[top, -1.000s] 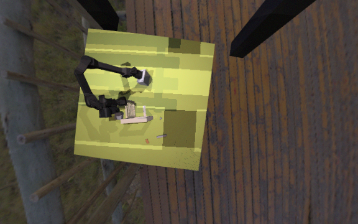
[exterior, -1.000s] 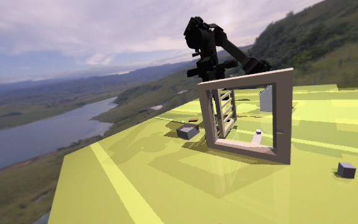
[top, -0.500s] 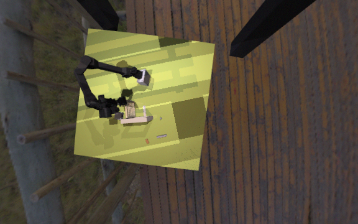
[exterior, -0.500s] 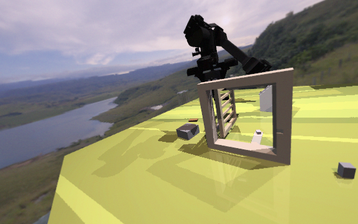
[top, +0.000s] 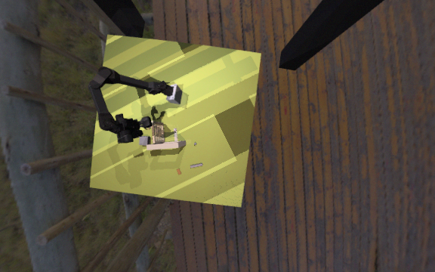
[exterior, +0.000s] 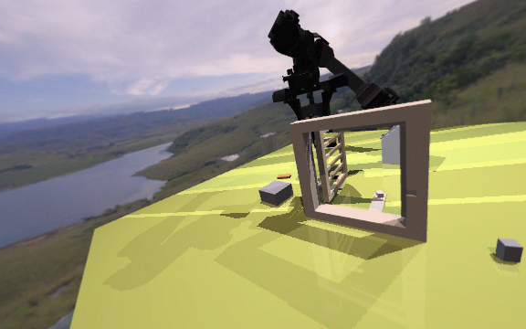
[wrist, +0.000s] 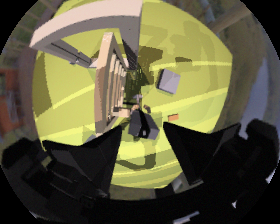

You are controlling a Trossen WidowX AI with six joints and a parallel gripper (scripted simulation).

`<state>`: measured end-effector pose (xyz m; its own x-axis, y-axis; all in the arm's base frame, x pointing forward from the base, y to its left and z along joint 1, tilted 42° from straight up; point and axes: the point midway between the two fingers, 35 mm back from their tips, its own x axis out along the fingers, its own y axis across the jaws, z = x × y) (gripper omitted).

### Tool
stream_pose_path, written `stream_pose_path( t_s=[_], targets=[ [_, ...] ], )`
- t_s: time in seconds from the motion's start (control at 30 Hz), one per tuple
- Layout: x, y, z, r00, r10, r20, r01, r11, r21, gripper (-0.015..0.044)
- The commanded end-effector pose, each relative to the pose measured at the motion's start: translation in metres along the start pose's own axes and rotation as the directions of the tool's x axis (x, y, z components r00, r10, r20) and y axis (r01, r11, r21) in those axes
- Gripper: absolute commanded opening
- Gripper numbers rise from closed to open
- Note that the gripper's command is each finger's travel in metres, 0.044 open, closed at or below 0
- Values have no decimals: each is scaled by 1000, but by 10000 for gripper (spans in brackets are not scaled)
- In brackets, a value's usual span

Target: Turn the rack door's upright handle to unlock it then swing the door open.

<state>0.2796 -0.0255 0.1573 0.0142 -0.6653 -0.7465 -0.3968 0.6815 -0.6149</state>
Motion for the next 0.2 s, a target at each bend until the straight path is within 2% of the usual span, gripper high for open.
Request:
stream_pose_path(
  t_s=[0.0,0.17],
  targets=[
    [-7,-1,1,1000,2,8,-2,1000,4,282],
    [-15,-1,0,1000,2,14,-2,1000,0,282]
  ],
)
